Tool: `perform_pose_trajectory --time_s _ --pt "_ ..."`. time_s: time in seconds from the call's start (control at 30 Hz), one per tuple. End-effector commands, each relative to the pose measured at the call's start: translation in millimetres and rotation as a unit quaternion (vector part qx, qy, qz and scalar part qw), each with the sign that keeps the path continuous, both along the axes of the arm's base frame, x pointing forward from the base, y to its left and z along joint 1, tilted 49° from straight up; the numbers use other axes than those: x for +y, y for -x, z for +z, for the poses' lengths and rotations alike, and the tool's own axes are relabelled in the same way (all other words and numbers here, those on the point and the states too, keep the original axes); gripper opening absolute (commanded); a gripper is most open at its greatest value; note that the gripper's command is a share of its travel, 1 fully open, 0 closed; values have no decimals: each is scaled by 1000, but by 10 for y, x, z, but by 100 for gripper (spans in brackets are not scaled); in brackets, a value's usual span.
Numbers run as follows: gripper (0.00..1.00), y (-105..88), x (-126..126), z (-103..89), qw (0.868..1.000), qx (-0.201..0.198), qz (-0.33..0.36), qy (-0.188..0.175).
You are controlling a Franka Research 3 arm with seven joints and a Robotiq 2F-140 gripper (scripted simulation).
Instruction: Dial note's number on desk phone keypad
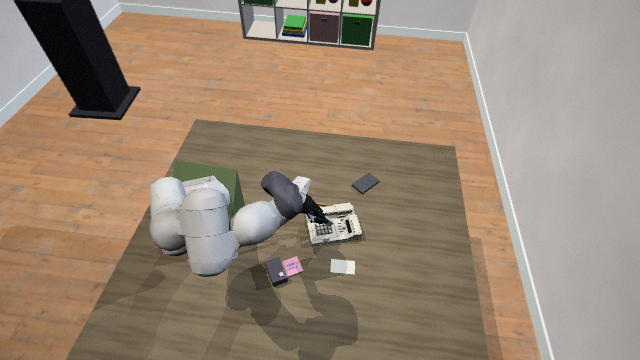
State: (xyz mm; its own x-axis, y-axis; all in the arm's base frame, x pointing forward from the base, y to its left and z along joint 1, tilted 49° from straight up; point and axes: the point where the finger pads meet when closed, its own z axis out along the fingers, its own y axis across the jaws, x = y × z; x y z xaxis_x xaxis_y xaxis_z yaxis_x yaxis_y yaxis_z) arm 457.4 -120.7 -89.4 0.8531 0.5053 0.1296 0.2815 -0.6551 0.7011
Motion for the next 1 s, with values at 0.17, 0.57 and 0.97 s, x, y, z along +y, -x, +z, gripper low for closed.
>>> perform_pose_trajectory --time_s 0.17,0.57,0.97 --pt "0 -20 -31 -9 1000 -13 -9 -5" --pt "0 -13 -72 -46 1000 -13 -9 -5" --pt "0 -12 -82 -54 1000 -13 -9 -5"
